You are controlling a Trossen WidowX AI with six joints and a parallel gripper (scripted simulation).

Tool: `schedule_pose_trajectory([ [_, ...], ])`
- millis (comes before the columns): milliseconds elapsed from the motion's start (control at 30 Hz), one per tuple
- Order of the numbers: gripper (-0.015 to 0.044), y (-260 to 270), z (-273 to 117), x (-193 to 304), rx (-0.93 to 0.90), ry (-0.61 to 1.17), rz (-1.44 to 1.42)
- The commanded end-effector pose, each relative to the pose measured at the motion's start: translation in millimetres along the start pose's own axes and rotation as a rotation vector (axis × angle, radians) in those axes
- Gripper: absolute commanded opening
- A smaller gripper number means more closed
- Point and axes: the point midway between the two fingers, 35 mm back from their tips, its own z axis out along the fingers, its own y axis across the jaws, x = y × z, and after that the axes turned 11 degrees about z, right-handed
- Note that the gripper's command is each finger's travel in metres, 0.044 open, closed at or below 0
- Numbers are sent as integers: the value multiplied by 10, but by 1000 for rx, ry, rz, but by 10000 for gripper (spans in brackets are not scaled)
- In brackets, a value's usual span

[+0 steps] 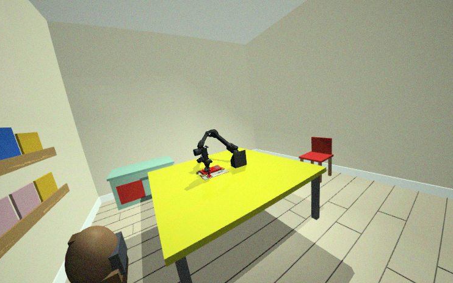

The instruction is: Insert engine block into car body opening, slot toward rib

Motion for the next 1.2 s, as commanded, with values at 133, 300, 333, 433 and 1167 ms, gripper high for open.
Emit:
schedule_pose_trajectory([
  [133,159,-5,10,-5,5,-3,-6],
  [300,159,-5,17,-5,5,-3,-6],
  [333,159,-5,18,-5,5,-3,-6],
  [433,159,-5,22,-5,5,-3,-6],
  [1167,159,-6,51,-7,5,-3,-6],
])
